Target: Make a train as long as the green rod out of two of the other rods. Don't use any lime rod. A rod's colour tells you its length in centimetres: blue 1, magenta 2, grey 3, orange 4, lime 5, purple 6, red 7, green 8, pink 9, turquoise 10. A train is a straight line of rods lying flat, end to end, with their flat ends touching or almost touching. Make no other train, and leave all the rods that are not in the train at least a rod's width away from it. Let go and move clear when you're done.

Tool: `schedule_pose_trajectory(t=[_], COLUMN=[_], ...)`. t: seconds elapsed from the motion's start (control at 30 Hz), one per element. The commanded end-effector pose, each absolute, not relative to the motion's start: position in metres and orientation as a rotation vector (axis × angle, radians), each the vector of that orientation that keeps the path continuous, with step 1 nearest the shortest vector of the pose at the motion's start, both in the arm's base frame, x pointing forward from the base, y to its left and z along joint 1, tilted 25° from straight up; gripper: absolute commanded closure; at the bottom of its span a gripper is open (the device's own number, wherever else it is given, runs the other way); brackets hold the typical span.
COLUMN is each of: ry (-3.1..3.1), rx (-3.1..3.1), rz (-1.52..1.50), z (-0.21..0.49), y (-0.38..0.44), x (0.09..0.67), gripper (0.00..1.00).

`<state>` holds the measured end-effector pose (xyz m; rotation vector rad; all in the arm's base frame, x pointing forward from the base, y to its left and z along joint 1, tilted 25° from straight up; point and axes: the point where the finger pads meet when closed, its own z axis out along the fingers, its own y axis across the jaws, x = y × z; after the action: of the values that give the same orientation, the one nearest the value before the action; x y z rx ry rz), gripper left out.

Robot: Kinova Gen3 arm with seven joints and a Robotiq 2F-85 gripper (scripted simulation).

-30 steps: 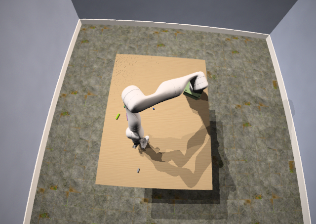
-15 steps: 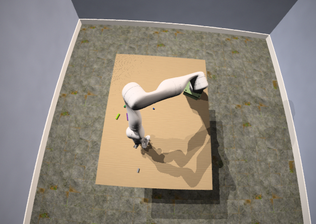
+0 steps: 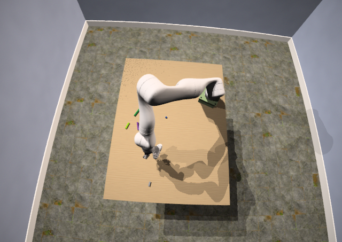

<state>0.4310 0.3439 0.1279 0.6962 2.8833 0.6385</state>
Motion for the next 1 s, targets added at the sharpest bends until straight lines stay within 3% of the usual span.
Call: schedule_pose_trajectory(t=[0.0,0.97], ry=[2.866,2.819], rx=[0.709,1.0], rz=[0.642,0.665], z=[0.135,0.129], y=[0.338,0.326], x=[0.437,0.426], gripper=[0.95,0.95])
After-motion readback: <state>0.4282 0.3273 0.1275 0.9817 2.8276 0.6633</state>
